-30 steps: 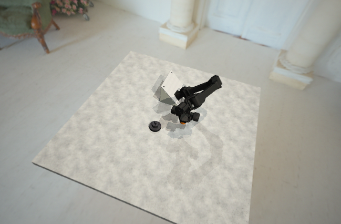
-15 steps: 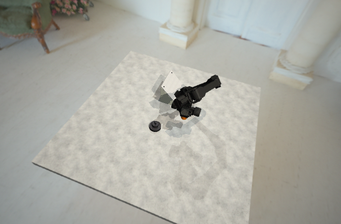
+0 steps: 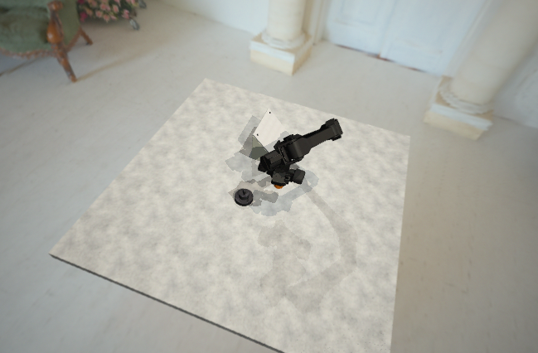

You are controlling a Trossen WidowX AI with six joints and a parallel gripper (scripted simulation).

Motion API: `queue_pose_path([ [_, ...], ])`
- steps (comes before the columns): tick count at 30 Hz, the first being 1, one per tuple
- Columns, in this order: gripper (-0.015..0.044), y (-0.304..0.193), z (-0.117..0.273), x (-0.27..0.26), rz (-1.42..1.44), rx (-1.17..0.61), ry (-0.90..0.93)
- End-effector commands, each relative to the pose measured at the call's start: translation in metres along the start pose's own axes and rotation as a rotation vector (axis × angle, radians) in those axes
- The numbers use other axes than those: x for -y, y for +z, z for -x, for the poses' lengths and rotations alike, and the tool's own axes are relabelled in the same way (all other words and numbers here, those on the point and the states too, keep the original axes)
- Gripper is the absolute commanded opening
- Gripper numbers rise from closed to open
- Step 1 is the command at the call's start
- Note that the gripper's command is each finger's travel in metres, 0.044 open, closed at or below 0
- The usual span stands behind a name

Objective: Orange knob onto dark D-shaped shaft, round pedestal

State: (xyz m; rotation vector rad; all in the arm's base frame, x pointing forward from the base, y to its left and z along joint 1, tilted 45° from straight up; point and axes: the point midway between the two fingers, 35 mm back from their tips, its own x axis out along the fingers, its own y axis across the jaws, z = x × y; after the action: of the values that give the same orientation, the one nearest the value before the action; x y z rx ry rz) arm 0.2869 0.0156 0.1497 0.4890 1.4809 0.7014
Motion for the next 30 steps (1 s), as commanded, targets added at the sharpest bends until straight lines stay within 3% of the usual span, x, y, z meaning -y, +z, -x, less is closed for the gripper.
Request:
queue_pose_path([
  [1, 0.0, 0.006, -0.001, 0.012, 0.007, 0.0, -0.006],
  [30, 0.0, 0.031, -0.029, 0.096, 0.022, -0.032, 0.007],
])
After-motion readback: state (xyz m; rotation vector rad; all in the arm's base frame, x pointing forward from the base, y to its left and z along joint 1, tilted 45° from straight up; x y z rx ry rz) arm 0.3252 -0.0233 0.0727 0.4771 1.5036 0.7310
